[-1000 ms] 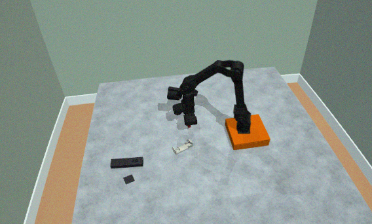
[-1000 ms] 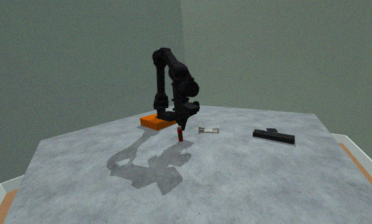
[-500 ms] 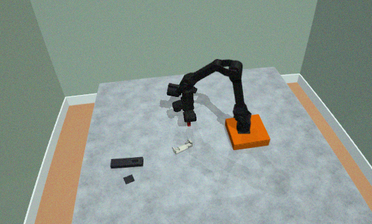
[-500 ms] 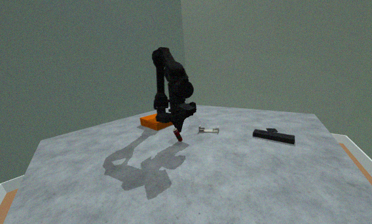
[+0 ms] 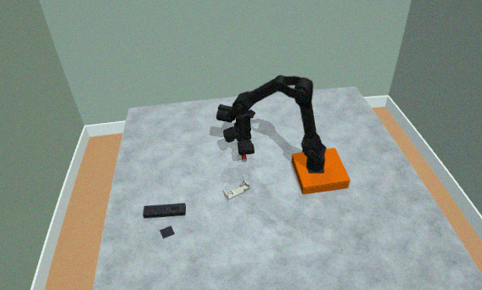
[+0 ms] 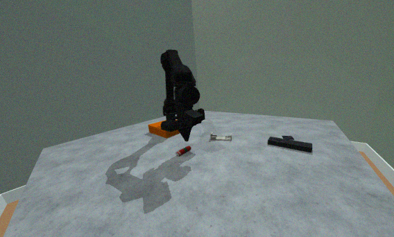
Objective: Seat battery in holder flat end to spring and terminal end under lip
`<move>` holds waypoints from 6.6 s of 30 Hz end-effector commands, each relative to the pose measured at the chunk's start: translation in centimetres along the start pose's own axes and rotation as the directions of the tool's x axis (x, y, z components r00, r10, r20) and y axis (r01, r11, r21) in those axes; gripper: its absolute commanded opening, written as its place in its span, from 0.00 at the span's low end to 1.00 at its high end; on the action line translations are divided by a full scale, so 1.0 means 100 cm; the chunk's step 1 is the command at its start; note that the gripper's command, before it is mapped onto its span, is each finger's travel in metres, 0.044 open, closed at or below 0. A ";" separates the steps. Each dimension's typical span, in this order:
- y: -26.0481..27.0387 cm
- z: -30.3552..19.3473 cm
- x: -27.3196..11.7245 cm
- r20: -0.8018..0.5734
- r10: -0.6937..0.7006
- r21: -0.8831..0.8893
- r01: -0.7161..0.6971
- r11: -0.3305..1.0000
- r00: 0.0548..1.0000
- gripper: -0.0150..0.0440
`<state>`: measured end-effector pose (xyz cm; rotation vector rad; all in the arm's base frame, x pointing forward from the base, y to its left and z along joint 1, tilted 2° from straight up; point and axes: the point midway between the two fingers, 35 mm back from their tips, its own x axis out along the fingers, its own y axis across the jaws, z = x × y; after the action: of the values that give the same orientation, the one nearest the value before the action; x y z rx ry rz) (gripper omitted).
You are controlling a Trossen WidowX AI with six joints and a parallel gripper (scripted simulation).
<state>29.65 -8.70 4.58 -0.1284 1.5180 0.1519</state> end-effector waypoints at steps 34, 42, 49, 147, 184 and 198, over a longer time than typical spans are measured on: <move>-0.017 0.003 -0.032 0.005 -0.004 0.855 -0.002 0.518 1.000 0.63; -0.023 0.001 -0.009 0.005 -0.004 1.000 -0.005 0.011 1.000 0.63; -0.023 0.001 -0.009 0.005 -0.004 1.000 -0.005 0.011 1.000 0.63; 0.124 0.053 -0.029 0.007 0.009 0.658 0.002 -0.753 1.000 0.35; 0.176 0.046 0.003 -0.235 -0.083 0.411 0.022 -0.912 0.968 0.35; 0.177 0.049 0.006 -0.290 -0.100 0.407 0.028 -0.913 0.952 0.35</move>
<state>31.13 9.57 4.48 1.6163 0.5289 -2.0731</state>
